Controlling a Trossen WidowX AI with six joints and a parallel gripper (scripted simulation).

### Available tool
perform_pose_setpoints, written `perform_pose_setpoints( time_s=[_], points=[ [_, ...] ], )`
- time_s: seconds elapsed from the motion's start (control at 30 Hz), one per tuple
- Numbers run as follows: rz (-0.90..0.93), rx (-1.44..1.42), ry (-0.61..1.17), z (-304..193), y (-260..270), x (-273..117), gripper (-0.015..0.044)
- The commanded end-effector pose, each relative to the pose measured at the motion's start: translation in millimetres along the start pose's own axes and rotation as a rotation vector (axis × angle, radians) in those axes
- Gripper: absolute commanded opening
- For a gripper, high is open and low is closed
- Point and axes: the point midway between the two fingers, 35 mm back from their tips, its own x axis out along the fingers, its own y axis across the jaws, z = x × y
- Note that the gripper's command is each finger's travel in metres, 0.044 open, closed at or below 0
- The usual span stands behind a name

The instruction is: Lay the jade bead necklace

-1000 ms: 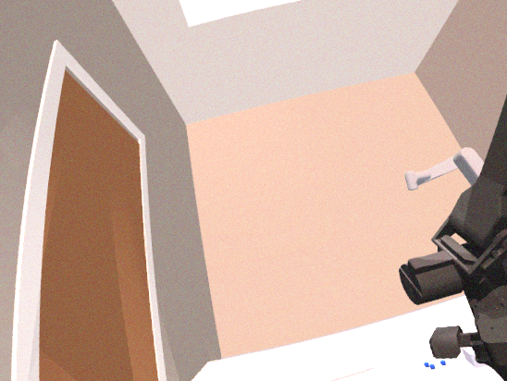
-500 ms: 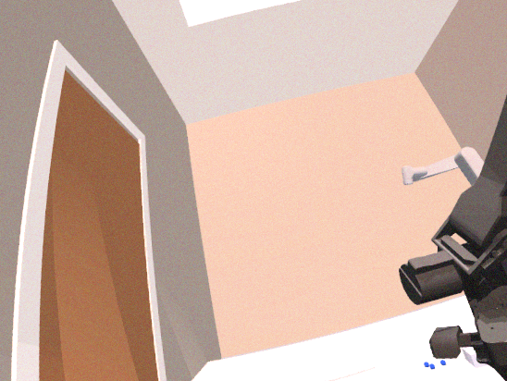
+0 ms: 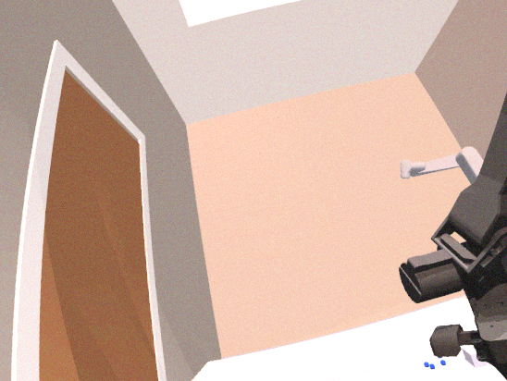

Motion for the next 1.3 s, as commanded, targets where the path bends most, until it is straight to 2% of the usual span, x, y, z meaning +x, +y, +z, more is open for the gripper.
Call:
perform_pose_setpoints(
  time_s=[0.0,0.87,1.27],
  points=[
    [0.003,-0.001,-0.002,-0.2,0.9,-4.0,0.0],
    [0.003,0.0,-0.002,-2.4,7.5,3.1,0.0],
    [-0.005,-0.012,-0.003,-0.1,5.2,1.0,0.0315]
  ],
)
